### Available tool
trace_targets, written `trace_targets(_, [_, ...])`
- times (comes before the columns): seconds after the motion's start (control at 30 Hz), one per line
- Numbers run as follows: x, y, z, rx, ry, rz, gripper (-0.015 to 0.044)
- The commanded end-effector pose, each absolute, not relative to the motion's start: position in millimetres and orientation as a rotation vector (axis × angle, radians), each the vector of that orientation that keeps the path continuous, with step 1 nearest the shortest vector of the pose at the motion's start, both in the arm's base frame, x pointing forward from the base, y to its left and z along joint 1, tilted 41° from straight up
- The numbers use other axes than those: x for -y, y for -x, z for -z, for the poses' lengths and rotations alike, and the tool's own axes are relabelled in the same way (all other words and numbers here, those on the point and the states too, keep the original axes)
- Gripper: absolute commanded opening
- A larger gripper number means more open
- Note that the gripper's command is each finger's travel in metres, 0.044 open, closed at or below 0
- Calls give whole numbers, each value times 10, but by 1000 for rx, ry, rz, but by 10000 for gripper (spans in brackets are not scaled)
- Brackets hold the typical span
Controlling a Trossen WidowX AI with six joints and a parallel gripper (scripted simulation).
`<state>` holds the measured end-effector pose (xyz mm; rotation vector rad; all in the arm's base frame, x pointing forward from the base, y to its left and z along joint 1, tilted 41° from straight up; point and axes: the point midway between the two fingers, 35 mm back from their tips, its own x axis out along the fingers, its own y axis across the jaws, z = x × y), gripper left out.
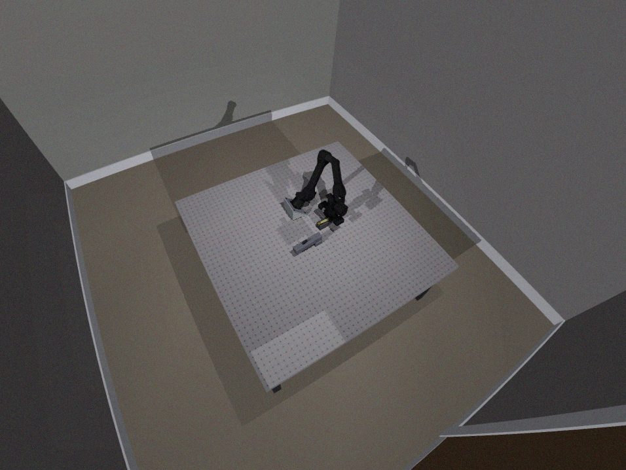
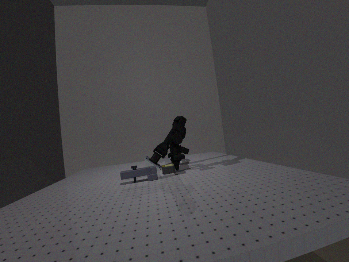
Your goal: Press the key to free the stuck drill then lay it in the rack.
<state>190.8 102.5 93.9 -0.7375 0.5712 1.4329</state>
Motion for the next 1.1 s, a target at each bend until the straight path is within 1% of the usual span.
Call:
trace_targets(0.0, [-1020, -1899, -930, -580, 735, -1435, 131])
trace_targets(0.4, [-1020, -1899, -930, -580, 735, -1435, 440])
trace_targets(1.07, [-528, -1861, -1493, -589, 741, -1455, 440])
